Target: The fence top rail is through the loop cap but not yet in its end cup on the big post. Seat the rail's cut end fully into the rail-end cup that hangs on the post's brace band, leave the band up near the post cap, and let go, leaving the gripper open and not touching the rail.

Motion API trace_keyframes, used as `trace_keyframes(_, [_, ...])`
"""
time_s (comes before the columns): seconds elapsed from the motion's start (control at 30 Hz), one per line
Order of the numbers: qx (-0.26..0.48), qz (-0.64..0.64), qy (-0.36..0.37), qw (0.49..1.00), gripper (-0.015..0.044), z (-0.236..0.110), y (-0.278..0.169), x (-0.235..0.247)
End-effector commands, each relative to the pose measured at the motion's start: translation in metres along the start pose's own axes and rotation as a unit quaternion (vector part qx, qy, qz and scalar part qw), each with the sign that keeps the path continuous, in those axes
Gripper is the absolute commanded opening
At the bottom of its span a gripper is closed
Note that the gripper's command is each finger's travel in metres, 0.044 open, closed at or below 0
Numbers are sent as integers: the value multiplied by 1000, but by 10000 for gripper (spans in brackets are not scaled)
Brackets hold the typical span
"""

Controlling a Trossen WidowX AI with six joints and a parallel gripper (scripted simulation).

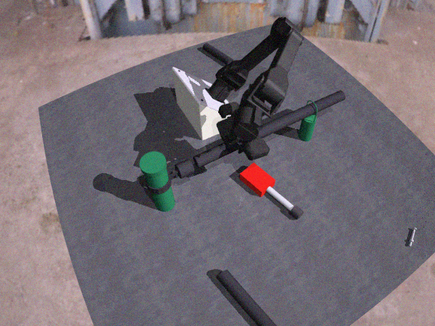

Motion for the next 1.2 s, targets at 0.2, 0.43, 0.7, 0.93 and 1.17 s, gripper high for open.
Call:
trace_keyframes(0.2, [-5, 0, 5, 1000, 0, -1, 16, 4])
trace_keyframes(0.43, [-4, -1, 5, 1000, 0, 0, 20, 4])
trace_keyframes(0.7, [-4, -1, 5, 1000, 0, 0, 20, 4])
trace_keyframes(0.93, [-4, -1, 5, 1000, 0, 0, 20, 4])
trace_keyframes(1.17, [-4, -1, 5, 1000, 0, 0, 20, 4])
Point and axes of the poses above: the point midway between the two fingers, 35 mm back from their tips, its own z axis out along the fingers, its own x axis across the jaws, y = z × x, the point moved 6 cm from there along -z, back along the fingers, and after that the axes turned 3 degrees about z, right-handed, at the moved point
